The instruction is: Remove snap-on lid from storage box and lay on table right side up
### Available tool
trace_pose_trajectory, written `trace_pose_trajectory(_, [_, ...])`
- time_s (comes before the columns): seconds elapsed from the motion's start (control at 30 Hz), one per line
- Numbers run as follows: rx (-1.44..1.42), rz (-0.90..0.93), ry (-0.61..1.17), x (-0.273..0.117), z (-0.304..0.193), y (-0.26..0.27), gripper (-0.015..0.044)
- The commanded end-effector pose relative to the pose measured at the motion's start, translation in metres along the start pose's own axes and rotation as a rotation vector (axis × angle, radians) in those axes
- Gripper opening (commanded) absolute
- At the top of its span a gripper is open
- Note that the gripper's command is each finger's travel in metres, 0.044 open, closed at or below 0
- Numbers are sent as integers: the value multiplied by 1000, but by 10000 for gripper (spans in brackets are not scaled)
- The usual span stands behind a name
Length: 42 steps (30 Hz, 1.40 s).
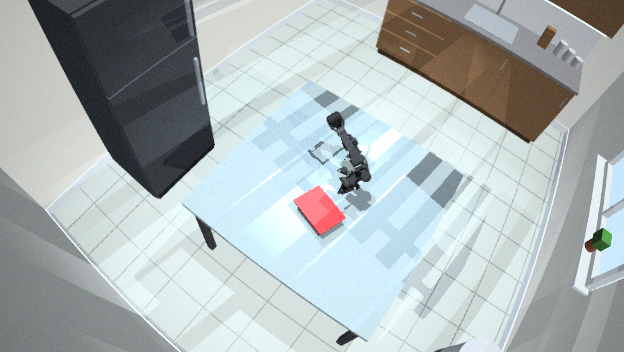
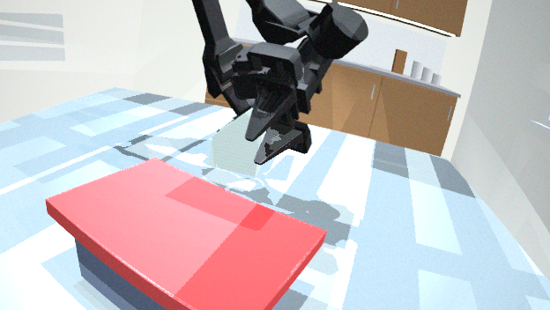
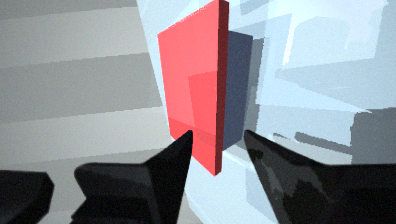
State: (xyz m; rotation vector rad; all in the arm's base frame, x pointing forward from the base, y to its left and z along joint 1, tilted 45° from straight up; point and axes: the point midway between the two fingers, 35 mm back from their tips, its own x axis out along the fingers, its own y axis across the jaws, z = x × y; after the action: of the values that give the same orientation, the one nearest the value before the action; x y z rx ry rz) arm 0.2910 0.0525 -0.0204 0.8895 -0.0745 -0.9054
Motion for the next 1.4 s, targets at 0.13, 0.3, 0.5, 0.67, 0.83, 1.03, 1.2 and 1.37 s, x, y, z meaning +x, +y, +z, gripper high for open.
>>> trace_pose_trajectory(0.13, [-4, -3, -5, 7, 1, -5, 235])
trace_pose_trajectory(0.3, [-3, -12, -2, 15, -1, -6, 235])
trace_pose_trajectory(0.5, [-2, -18, 1, 25, -3, -7, 235])
trace_pose_trajectory(0.67, [-4, -22, 4, 33, -4, -8, 235])
trace_pose_trajectory(0.83, [-3, -22, 5, 41, -4, -8, 235])
trace_pose_trajectory(1.03, [-3, -19, 4, 50, -4, -7, 235])
trace_pose_trajectory(1.2, [-3, -14, 2, 58, -2, -6, 235])
trace_pose_trajectory(1.37, [-4, -7, -2, 65, 0, -6, 235])
